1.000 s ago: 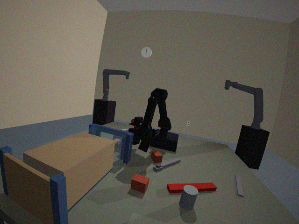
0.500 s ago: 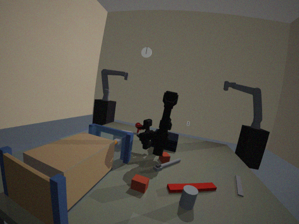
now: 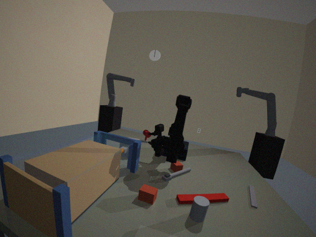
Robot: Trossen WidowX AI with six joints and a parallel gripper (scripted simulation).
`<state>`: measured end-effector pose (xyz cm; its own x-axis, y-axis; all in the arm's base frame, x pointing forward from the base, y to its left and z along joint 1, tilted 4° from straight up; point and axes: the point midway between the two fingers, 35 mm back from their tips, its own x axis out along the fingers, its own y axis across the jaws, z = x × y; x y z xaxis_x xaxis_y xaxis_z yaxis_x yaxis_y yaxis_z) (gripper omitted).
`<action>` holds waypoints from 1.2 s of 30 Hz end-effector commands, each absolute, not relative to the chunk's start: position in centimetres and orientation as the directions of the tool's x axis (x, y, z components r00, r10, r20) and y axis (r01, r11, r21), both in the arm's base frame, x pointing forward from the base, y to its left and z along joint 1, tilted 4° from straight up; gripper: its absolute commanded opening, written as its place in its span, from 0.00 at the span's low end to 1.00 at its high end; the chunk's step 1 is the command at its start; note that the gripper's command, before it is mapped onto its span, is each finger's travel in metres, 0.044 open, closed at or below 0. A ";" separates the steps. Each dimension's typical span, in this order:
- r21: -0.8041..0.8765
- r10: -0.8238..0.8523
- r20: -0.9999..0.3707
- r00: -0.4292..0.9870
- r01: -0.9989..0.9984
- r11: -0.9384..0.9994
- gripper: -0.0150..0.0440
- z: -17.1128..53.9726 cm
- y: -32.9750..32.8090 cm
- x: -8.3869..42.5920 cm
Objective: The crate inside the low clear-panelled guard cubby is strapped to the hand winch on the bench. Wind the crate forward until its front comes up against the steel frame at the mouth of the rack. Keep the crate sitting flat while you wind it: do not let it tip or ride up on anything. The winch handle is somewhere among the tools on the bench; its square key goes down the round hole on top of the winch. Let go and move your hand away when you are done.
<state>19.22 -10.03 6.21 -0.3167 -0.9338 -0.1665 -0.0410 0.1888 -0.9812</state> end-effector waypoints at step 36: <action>-0.818 -0.693 -0.567 -0.446 0.210 0.535 0.97 13.4 -13.1 16.1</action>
<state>16.98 -12.11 13.74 -0.3435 -0.8220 -0.4542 0.1050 0.4470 -0.8884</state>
